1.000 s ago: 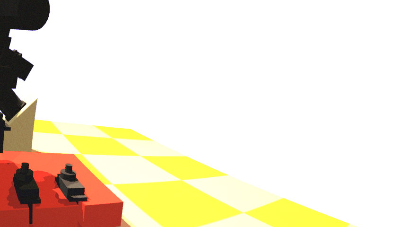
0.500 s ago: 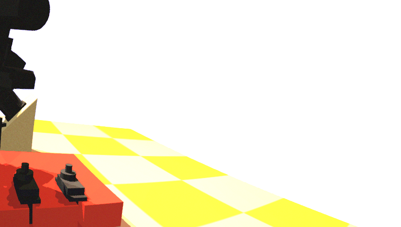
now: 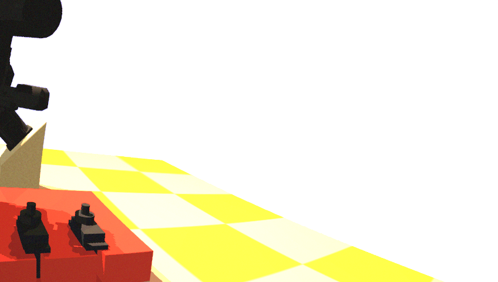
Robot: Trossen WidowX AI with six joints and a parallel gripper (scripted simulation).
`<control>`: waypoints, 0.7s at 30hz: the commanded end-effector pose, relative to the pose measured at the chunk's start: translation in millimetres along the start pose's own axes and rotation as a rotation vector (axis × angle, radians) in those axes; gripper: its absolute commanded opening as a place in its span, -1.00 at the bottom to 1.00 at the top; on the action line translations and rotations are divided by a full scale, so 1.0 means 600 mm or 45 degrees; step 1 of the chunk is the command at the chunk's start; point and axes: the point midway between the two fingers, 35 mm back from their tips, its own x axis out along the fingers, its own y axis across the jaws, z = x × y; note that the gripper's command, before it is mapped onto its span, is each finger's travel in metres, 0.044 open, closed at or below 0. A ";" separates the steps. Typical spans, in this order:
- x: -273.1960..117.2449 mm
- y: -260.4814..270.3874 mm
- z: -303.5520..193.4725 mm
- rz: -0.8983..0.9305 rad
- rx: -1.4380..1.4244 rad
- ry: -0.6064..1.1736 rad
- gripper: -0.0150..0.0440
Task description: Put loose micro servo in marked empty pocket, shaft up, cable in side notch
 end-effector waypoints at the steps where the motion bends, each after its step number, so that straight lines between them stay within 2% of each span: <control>1: -0.001 0.001 -0.001 0.005 -0.190 0.005 -0.49; 7: -0.001 0.001 -0.001 0.006 -0.423 0.004 -0.49; 21: -0.001 -0.011 -0.035 0.006 -0.429 0.005 -0.49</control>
